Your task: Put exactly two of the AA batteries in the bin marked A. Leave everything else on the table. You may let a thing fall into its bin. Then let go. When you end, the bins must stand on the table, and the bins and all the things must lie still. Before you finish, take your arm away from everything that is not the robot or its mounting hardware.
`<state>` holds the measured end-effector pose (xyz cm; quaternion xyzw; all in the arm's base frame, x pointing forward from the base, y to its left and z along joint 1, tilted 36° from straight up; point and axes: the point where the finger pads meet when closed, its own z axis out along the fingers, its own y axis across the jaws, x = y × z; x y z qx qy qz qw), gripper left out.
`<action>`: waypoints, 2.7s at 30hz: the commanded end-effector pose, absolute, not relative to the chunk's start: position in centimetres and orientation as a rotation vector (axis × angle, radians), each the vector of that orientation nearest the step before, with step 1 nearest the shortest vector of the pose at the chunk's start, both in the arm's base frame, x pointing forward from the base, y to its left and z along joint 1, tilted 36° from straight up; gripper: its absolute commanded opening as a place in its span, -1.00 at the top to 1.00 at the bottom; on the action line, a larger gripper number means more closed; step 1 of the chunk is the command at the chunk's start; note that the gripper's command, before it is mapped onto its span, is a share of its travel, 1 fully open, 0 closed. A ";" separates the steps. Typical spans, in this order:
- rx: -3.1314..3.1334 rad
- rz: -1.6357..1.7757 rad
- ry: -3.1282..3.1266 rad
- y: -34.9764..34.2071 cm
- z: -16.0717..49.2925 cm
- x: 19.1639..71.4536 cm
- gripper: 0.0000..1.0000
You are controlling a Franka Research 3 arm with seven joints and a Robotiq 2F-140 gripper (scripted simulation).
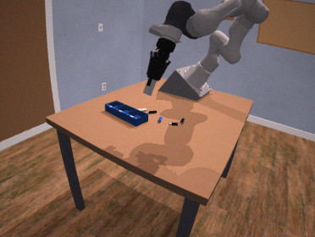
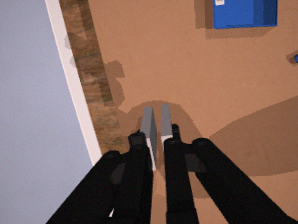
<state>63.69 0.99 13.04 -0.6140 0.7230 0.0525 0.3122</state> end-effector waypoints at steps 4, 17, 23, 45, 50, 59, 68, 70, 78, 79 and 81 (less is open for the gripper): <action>-1.808 0.096 1.724 0.9 12.7 62.5 0.89; -1.981 0.071 1.544 0.1 12.1 60.8 0.89; -2.057 0.062 1.453 -0.3 11.8 59.9 0.89; -2.284 0.031 1.093 -1.4 11.0 57.1 0.89; -2.328 0.029 1.007 -1.8 10.8 56.1 0.89; -2.395 0.025 0.846 -2.4 10.4 54.3 0.89; -2.448 0.021 0.683 -2.9 10.2 53.0 0.89; -2.457 0.016 0.646 -2.9 10.2 53.0 0.89; -2.493 0.020 0.492 -3.6 9.8 50.8 0.89; -2.496 0.019 0.472 -3.6 9.8 50.8 0.89; -2.496 0.019 0.472 -3.6 9.8 50.8 0.89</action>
